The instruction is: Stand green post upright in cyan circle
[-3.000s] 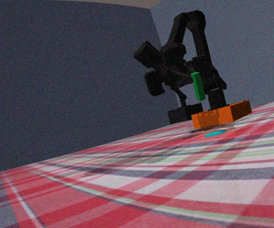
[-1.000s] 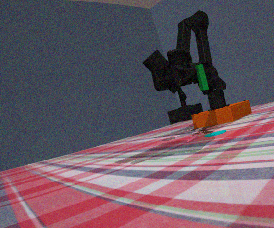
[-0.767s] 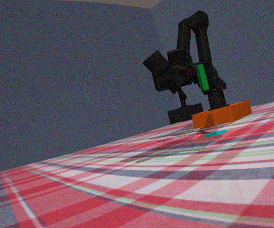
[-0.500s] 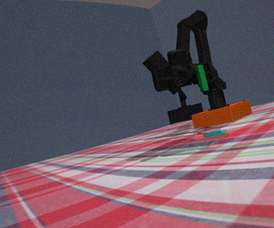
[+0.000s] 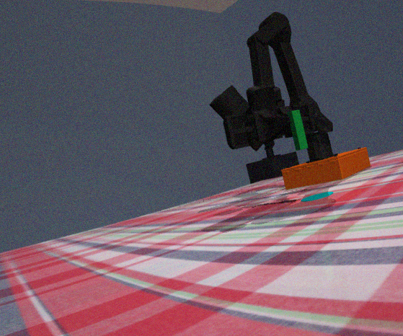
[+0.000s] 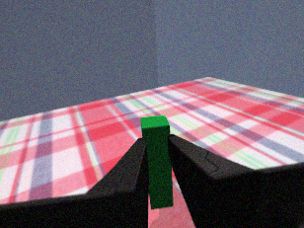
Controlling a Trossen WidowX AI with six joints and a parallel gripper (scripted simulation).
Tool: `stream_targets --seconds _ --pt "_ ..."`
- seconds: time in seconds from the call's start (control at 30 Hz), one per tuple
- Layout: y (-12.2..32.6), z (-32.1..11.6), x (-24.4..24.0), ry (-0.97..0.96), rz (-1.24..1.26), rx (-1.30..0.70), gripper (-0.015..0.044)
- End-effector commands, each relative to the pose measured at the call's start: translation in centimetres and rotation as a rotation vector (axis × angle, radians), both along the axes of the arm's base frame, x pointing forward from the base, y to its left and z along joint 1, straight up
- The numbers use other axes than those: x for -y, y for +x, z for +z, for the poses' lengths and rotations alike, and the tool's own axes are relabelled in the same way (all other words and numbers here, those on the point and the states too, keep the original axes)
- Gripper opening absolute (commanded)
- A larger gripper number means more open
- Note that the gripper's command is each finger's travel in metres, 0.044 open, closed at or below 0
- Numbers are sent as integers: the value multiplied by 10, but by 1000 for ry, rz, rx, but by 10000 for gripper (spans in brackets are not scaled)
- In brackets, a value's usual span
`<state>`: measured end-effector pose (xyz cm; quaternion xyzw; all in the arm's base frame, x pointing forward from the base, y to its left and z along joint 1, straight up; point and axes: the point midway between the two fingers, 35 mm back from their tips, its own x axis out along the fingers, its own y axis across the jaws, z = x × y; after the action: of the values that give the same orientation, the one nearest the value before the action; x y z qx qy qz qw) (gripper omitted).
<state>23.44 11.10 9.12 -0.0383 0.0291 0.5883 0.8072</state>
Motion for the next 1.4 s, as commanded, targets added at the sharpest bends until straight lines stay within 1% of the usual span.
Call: stream_targets --seconds 0.0,1.37 --pt "-1 -9 0 4 2 -13 23" --pt "-10 -75 -1 4 0 -15 23"
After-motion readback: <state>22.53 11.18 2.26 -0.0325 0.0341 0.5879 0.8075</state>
